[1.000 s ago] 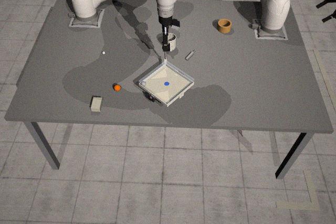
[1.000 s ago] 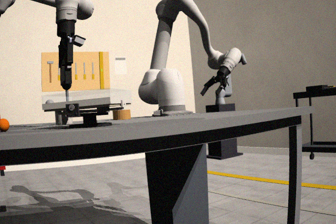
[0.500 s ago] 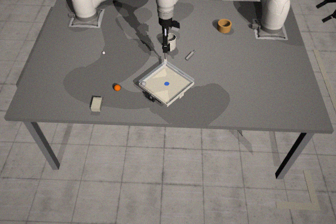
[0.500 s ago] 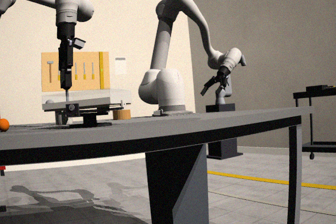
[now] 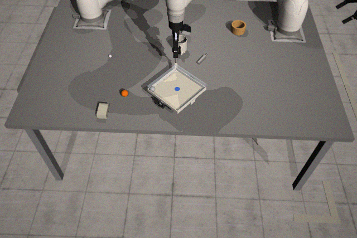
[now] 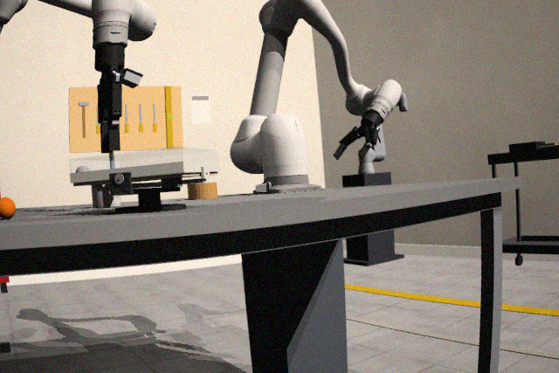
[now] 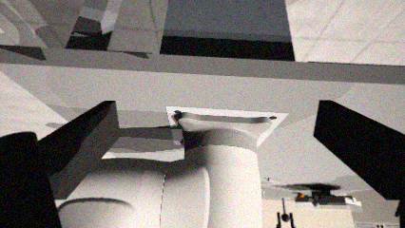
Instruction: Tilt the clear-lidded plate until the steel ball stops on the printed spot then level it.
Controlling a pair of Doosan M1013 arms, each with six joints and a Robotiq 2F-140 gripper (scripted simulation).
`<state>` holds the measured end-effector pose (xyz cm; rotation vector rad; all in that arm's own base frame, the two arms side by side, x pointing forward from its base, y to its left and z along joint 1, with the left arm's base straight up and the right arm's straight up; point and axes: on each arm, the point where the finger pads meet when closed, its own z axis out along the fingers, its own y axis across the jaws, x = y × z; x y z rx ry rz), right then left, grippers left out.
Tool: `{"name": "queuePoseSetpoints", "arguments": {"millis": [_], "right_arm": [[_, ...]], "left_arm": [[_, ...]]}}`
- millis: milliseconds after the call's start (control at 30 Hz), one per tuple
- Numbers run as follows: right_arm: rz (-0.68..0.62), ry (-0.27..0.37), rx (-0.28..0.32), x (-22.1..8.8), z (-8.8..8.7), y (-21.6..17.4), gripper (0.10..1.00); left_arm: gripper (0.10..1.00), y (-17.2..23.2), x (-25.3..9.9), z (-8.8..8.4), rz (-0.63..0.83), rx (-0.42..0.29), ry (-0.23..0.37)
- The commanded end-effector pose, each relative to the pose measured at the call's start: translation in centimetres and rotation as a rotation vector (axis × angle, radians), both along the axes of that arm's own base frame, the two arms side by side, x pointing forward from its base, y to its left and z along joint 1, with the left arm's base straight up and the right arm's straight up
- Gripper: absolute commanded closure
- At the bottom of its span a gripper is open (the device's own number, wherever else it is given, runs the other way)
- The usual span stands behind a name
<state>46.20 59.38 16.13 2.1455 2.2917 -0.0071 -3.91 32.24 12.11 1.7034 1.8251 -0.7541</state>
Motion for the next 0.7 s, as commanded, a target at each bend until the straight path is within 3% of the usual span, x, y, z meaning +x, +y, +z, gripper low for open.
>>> {"name": "queuePoseSetpoints", "arguments": {"millis": [0,667], "right_arm": [[-0.002,0.001,0.008,-0.29,-0.51,0.49,0.674],[-0.002,-0.002,0.01,-0.21,-0.99,0.59,0.674]], "left_arm": [[0.098,-0.24,-0.06,-0.01,0.003,0.003,-0.007],[0.098,-0.24,-0.06,-0.01,0.003,0.003,-0.007]]}}
